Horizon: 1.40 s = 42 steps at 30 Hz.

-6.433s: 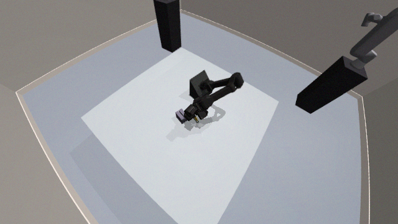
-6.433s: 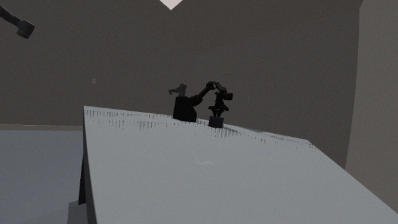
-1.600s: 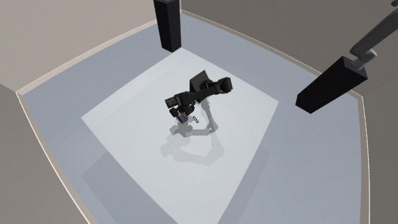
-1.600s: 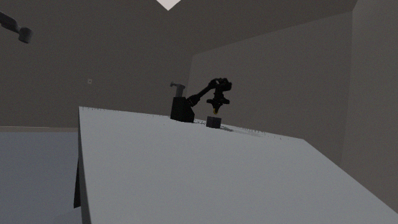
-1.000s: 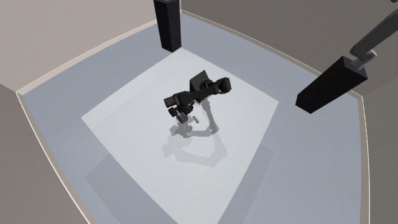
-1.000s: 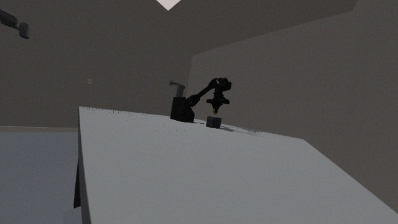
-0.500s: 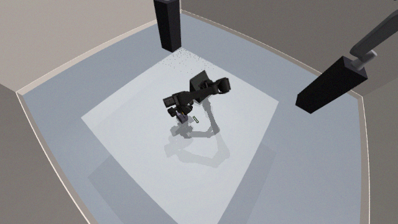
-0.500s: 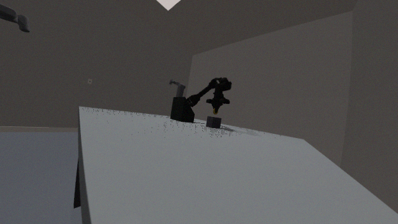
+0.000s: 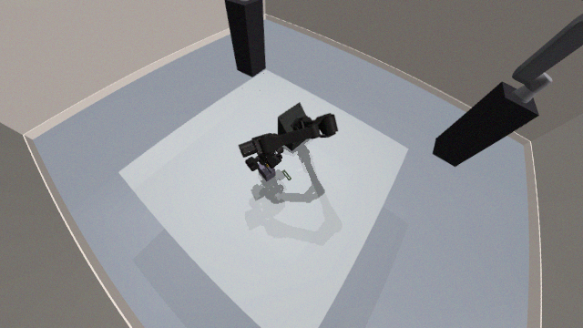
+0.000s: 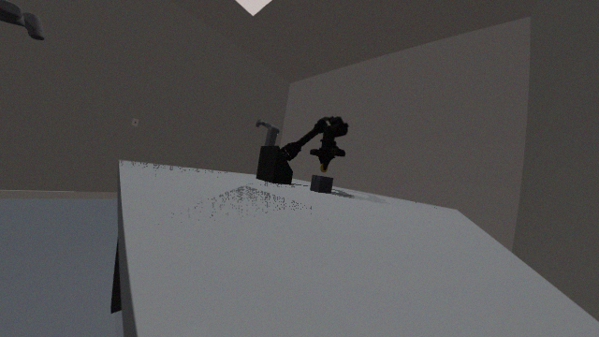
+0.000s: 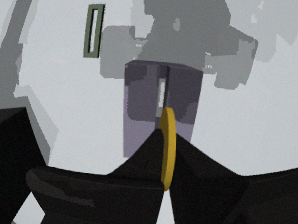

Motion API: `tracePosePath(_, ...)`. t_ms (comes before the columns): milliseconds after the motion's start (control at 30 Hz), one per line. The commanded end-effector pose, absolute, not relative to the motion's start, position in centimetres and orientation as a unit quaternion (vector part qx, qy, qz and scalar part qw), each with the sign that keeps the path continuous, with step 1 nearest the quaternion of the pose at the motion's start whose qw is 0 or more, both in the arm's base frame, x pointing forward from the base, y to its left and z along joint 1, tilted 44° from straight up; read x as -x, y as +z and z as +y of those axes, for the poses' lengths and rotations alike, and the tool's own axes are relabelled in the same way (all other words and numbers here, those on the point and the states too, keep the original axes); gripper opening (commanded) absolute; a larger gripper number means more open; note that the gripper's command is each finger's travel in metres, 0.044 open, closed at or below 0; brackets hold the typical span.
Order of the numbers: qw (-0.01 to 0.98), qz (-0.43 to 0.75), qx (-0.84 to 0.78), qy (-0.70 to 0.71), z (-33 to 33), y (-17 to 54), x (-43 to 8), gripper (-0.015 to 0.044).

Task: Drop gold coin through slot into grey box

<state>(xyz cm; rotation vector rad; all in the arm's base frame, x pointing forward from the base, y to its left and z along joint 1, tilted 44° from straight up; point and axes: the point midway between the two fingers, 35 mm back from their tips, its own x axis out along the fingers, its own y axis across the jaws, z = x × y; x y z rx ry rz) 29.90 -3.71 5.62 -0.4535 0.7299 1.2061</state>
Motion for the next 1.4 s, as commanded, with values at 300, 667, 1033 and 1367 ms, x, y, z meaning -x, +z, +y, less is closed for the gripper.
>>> tracePosePath(300,0.74,0.335,0.203,0.547,-3.4,5.1,-30.0,0.0)
tracePosePath(667,0.739,0.334,0.205,0.548,-3.0,4.9,-30.1,0.0)
tracePosePath(1033,0.74,0.335,0.204,0.547,-2.7,4.5,-30.2,0.0)
tracePosePath(1367,0.738,0.334,0.209,0.548,-2.7,4.5,-30.2,0.0053)
